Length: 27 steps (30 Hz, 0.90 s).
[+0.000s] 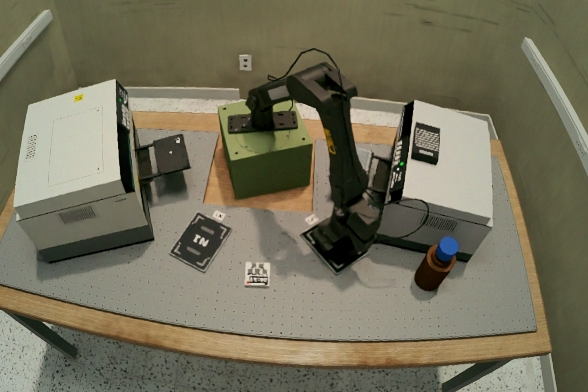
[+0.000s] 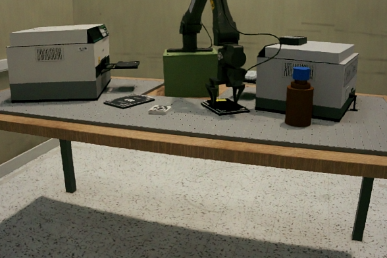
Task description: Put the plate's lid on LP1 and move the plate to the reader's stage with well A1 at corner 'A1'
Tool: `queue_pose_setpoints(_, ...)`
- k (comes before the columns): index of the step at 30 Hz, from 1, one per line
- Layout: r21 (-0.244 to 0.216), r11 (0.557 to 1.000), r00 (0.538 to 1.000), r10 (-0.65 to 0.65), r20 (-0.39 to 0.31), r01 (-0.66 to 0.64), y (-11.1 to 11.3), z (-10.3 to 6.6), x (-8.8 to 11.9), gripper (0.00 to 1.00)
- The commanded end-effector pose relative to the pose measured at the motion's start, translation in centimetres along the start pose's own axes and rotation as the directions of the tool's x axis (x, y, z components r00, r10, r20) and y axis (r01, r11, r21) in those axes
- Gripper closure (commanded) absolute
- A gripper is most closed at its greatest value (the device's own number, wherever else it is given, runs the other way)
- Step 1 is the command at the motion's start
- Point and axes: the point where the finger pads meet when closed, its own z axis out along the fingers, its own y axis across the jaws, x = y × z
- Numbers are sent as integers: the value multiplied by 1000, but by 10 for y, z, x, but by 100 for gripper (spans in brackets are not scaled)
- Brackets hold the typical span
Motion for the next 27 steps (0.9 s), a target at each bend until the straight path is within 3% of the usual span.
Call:
queue_pose_setpoints(1,-7,1000,999,-1,49,1,0,-9,-13,15)
queue_pose_setpoints(16,-7,1000,999,0,48,1,0,-9,-11,15)
queue_pose_setpoints(17,-2,1000,1000,0,24,0,0,-4,-6,0)
queue_pose_setpoints(27,-2,1000,1000,0,24,0,0,-4,-6,0)
